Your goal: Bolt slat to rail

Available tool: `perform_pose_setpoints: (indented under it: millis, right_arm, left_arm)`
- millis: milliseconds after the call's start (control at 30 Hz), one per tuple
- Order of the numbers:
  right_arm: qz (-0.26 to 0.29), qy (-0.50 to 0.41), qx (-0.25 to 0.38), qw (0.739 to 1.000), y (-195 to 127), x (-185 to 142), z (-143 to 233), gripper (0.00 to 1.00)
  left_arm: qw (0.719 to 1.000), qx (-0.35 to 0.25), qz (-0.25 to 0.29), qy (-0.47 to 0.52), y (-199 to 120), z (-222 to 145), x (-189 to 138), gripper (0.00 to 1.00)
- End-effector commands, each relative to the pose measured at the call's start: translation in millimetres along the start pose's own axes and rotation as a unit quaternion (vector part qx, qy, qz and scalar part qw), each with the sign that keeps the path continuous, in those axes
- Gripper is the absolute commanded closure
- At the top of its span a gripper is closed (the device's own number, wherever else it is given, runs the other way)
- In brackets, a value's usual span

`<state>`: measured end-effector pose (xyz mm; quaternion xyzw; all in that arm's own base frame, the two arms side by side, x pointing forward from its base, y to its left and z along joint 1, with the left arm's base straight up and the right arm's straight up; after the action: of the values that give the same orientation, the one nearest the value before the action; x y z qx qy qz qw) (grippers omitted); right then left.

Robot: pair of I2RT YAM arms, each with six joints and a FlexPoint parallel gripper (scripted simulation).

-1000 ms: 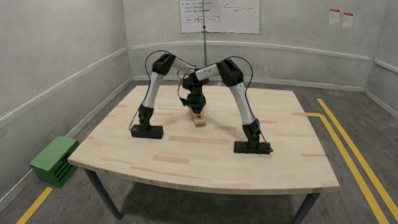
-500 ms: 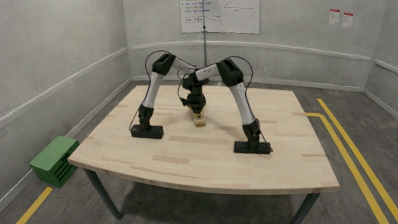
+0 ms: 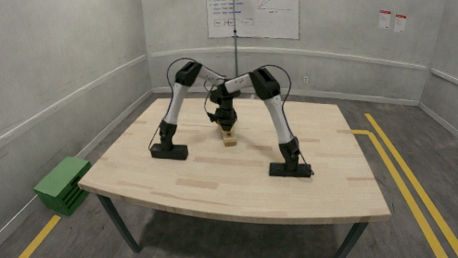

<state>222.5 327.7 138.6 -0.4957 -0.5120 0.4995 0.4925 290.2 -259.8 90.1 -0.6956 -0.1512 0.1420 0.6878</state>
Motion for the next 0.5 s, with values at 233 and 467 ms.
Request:
perform_pose_setpoints:
  millis: [233, 467]
  right_arm:
    - [-0.005, 0.001, -0.004, 1.000, -3.7, 0.3, -1.3, 0.89]
    - [-0.006, 0.001, -0.004, 1.000, -4.3, 0.3, -1.6, 0.89]
  left_arm:
    - [1.000, -0.009, -0.003, -0.002, -5.3, -2.5, -0.3, 0.33]
    - [1.000, -0.009, -0.003, -0.002, -5.3, -2.5, -0.3, 0.33]
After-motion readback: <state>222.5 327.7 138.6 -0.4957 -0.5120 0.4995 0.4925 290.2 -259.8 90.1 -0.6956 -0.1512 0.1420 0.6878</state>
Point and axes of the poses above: on each arm, the point where the finger pads meet when closed, its own y axis out along the fingers, its own z axis across the jaws, x = y × z, the point moved 9 cm from there along -y, back along the fingers, and after that the axes turned 9 degrees about -y, right-handed, at the moved point
